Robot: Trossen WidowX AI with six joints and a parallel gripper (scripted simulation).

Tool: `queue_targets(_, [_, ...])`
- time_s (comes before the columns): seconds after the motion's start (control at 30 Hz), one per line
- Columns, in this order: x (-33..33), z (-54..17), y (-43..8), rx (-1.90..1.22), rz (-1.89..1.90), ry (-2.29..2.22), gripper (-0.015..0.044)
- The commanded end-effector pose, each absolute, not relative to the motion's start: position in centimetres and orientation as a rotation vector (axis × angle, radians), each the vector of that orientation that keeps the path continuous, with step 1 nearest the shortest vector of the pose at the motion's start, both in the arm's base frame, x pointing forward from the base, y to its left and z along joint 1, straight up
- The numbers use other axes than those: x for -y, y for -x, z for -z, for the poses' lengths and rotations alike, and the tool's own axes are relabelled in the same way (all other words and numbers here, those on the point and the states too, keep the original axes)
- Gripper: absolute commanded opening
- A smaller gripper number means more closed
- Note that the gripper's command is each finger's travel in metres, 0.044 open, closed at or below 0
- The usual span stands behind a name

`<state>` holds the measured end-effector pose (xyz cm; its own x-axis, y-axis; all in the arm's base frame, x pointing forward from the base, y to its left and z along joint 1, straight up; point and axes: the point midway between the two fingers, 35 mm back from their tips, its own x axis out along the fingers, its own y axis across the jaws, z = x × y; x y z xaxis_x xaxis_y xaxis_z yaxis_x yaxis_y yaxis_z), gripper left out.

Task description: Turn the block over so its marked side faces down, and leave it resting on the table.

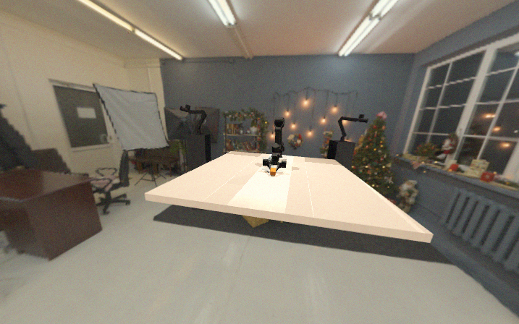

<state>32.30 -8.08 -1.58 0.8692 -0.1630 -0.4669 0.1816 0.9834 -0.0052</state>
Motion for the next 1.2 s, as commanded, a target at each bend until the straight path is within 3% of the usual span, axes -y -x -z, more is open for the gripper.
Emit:
queue_targets(0.0, [8.0, 1.78, -32.14, -0.49, 0.179, -0.047, 0.0])
queue_targets(0.17, [8.0, 1.78, -32.14, -0.49, 0.179, -0.047, 0.0])
queue_targets(0.73, [8.0, 1.78, -32.14, -0.49, 0.179, -0.047, 0.044])
queue_targets(1.17, [8.0, 1.78, -32.14, -0.49, 0.179, -0.047, 0.044])
